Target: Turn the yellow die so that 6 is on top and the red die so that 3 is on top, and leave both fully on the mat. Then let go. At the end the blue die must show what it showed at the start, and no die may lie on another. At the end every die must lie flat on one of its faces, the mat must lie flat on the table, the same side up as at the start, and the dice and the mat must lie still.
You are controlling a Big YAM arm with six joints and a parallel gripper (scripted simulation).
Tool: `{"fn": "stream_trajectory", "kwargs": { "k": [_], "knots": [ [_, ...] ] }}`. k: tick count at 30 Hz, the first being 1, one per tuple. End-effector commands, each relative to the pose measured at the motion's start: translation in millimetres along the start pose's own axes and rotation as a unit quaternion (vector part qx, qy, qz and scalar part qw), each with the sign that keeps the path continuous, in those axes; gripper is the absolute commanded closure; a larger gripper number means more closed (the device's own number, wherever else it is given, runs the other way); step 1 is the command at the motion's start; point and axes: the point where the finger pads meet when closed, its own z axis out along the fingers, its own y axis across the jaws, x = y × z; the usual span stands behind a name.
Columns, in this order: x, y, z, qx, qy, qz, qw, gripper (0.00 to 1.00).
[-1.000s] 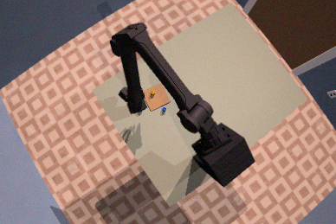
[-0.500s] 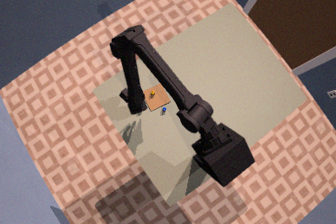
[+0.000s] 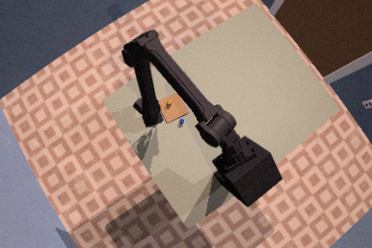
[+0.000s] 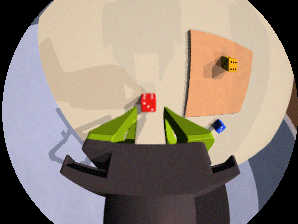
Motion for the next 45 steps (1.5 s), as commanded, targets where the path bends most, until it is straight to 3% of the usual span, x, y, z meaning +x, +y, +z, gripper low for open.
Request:
{"fn": "stream_trajectory", "kwargs": {
  "k": [1, 45],
  "knots": [
    [2.3, 1.1, 6.1, -0.002, -0.001, -0.004, 1.0, 0.66],
    [1.9, -3.1, 9.2, 0.001, -0.001, -0.003, 1.0, 0.66]
  ]
}}
